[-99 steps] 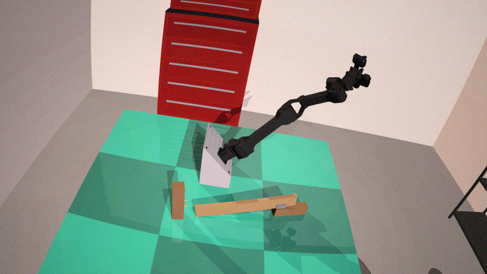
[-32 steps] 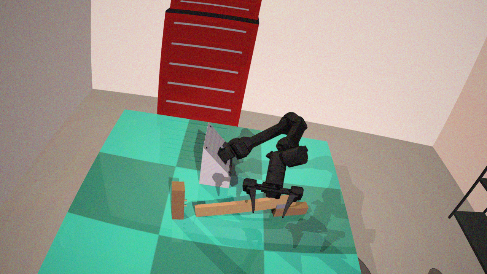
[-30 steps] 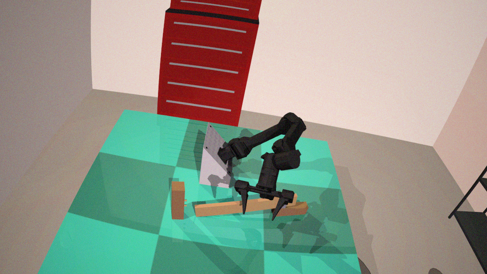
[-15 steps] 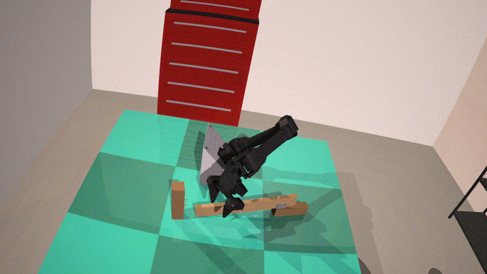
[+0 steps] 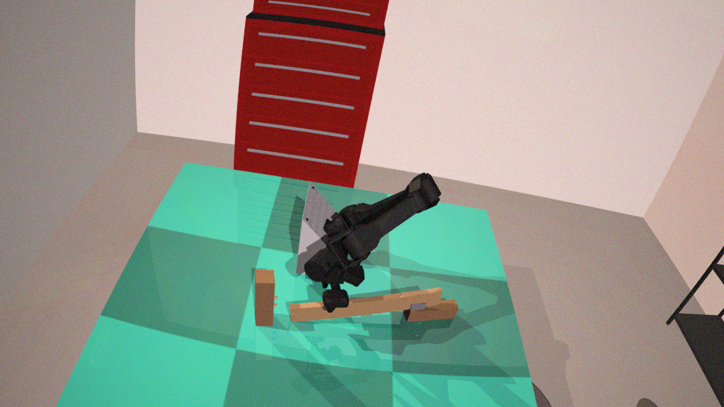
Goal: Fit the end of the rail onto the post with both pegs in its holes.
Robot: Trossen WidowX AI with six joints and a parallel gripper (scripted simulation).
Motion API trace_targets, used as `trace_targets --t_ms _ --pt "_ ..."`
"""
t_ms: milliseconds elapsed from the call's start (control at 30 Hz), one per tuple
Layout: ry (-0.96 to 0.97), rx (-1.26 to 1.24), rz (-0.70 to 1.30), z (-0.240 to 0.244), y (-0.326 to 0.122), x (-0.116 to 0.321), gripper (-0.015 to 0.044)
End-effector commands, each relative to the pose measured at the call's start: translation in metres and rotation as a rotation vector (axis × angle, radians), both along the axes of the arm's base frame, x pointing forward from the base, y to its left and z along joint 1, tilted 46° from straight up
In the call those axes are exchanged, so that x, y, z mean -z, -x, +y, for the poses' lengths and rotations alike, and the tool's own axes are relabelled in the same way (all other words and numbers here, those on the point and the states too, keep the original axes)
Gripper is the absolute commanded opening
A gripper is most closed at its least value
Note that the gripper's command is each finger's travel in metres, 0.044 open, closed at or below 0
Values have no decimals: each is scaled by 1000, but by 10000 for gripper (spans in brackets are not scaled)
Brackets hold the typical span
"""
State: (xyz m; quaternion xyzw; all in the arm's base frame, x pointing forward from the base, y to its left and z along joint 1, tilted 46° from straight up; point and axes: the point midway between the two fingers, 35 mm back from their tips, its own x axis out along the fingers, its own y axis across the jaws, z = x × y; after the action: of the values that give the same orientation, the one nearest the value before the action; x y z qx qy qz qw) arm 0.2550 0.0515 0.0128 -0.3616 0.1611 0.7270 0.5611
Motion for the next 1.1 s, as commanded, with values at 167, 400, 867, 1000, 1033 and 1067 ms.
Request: trace_targets --t_ms 167,400,867,1000,1033,1067 --pt "-2 4 8 10 2 10 440" --pt "-2 4 8 18 3 18 440" --pt "-3 4 7 35 6 33 440" --pt "-4 4 8 39 7 38 440" --pt "-5 4 8 40 7 39 440" --pt "-5 4 8 41 7 40 440"
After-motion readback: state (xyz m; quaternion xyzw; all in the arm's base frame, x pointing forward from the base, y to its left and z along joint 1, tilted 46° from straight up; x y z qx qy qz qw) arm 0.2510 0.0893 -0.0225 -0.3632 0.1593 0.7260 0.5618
